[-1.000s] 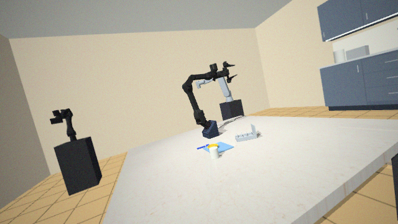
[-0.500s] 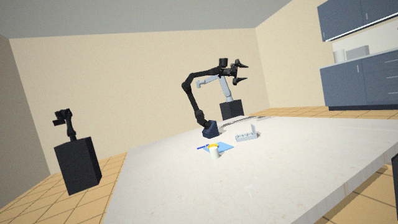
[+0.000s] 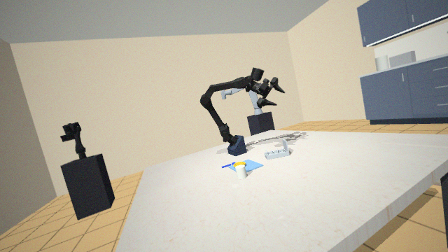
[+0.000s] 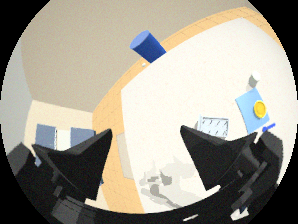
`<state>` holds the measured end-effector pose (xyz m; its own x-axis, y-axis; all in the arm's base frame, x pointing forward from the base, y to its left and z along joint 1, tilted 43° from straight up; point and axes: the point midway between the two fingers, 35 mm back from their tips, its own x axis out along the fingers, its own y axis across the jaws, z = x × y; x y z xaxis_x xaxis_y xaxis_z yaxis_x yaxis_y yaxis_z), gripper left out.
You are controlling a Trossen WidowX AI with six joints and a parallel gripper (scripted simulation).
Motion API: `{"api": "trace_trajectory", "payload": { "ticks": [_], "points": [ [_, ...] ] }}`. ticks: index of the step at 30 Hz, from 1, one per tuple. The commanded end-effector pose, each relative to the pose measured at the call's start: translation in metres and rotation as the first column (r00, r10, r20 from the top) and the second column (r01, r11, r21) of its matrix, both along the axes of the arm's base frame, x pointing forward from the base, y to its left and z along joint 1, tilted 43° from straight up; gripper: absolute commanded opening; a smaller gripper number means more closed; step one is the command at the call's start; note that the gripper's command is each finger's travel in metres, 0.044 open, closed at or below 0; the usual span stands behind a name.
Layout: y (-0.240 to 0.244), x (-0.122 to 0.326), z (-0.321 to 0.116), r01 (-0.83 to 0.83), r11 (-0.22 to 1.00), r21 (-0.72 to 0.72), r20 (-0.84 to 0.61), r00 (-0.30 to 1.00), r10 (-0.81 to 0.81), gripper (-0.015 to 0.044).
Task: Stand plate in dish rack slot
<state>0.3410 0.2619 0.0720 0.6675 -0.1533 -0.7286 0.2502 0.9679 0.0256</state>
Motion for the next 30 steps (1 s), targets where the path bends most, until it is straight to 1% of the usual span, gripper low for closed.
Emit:
{"api": "trace_trajectory", "payload": {
  "ticks": [1, 8, 14, 22, 30],
  "points": [
    [-0.045, 0.012, 0.003, 0.022, 0.995, -0.095, -0.046, 0.999, -0.027, 0.04],
    [-0.124, 0.022, 0.005, 0.047, 0.969, -0.243, -0.158, 0.984, -0.087, 0.04],
    [-0.198, 0.016, 0.009, 0.05, 0.924, -0.379, -0.272, 0.949, -0.163, 0.04],
    [-0.291, -0.01, 0.019, 0.006, 0.863, -0.505, -0.442, 0.857, -0.265, 0.04],
    [-0.368, -0.056, 0.031, -0.076, 0.833, -0.549, -0.62, 0.705, -0.344, 0.04]
  ]
}}
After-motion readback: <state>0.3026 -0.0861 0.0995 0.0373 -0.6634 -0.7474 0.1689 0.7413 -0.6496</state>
